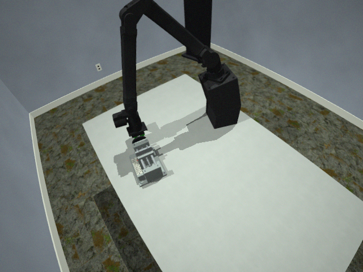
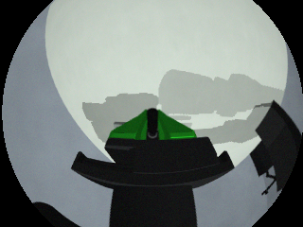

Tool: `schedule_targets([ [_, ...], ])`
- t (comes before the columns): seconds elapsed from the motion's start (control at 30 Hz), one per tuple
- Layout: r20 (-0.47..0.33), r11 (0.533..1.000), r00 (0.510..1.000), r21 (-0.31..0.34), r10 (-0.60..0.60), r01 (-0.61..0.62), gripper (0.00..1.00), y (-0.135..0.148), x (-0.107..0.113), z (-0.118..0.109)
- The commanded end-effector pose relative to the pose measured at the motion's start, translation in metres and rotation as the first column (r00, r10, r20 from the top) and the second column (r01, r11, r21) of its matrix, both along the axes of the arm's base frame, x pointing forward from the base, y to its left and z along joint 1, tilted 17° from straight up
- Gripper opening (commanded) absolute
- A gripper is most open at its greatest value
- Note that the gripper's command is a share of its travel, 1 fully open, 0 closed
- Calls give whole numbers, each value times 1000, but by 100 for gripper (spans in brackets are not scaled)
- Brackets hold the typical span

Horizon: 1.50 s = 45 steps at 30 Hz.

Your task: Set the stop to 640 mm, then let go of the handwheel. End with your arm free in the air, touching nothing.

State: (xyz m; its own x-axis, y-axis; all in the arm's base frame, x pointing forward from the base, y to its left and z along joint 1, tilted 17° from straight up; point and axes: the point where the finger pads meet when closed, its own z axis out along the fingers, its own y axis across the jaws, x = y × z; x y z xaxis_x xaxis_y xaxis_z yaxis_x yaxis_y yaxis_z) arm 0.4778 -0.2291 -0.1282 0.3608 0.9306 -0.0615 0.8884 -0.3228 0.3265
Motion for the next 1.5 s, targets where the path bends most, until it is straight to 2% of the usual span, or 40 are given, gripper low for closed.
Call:
schedule_targets([
  [0.0,-68,1000,998,26,-9,11,6,5,-32,-20],
  [0.07,-69,1000,998,26,-9,11,6,5,-34,-19],
  [0.13,-32,1000,999,9,-10,10,6,2,-27,3],
  [0.27,-32,1000,999,9,-11,11,6,5,-34,9],
  [0.33,-32,1000,999,9,-11,11,6,5,-34,9],
  [0.37,-69,1000,998,27,-11,13,6,10,-44,-9],
  [0.6,-68,1000,998,27,-12,14,6,11,-46,-6],
  [0.67,-31,1000,999,10,-15,15,6,6,-36,16],
  [1.0,-21,1000,1000,7,-19,19,6,7,-27,38],
  [1.1,-37,1000,999,14,-18,19,6,8,-30,30],
  [1.47,-35,1000,999,13,-17,17,6,5,-20,28],
])
